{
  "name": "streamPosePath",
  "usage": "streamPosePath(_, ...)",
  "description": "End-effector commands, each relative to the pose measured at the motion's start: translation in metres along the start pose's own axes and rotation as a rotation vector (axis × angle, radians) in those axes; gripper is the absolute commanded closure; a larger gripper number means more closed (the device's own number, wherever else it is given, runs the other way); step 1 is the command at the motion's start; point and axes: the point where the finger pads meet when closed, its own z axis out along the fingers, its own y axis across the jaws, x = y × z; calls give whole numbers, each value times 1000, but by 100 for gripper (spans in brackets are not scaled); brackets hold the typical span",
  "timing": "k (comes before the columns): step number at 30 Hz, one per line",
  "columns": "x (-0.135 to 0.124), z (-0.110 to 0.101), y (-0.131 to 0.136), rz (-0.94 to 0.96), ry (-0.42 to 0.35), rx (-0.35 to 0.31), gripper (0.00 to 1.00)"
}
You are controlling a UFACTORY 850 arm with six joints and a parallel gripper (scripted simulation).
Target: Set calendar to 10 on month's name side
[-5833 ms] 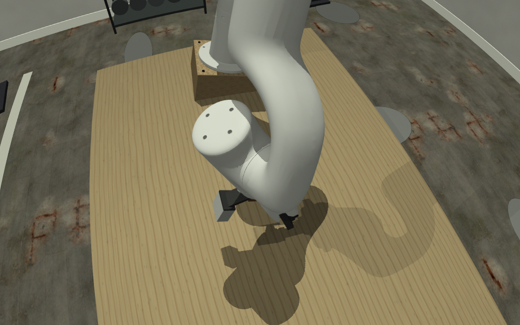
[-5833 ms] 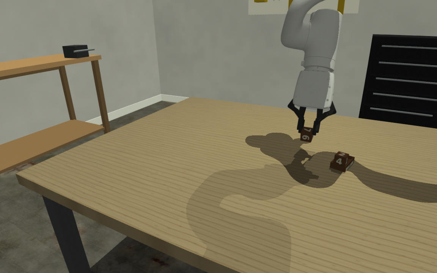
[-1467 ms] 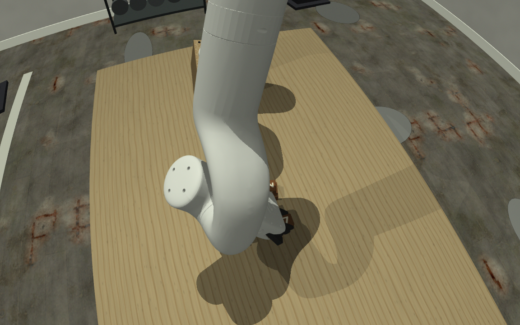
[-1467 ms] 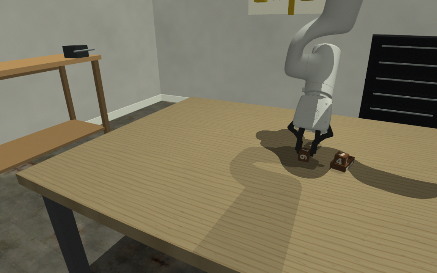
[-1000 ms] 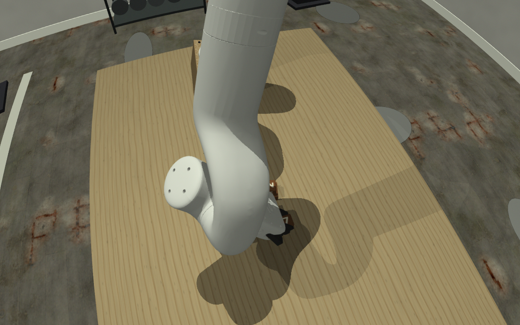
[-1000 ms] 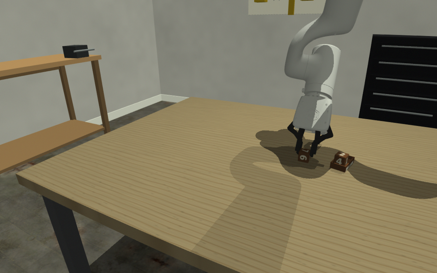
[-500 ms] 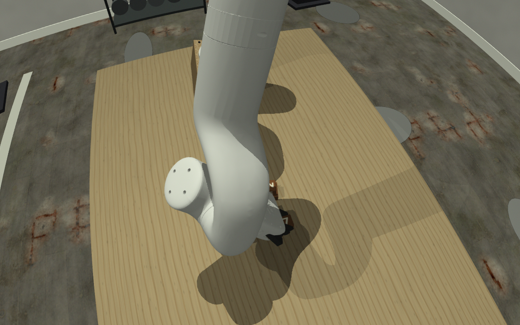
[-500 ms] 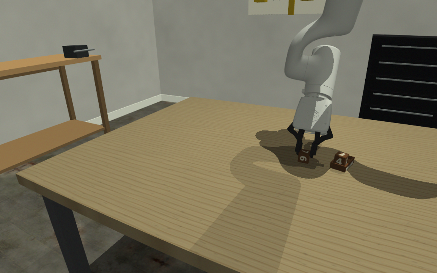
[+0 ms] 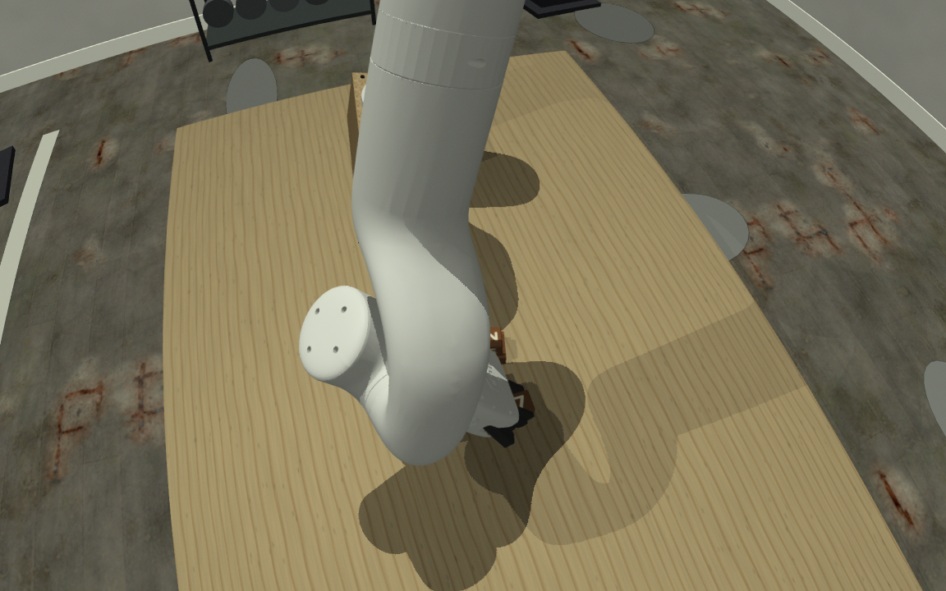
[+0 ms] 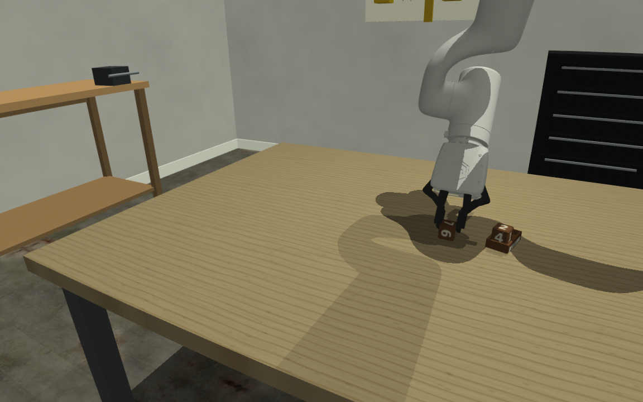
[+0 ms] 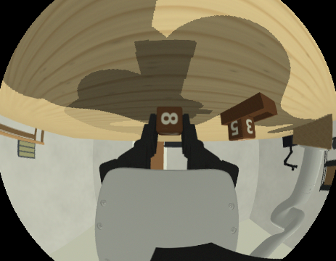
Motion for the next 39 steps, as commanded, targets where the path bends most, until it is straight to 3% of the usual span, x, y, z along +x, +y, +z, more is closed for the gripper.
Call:
streamPosePath(1, 0, -1, -1, -1, 0, 1, 73)
streamPosePath(33, 0, -1, -1, -1, 0, 1, 73)
streamPosePath(39, 0, -1, -1, -1, 0, 1, 65)
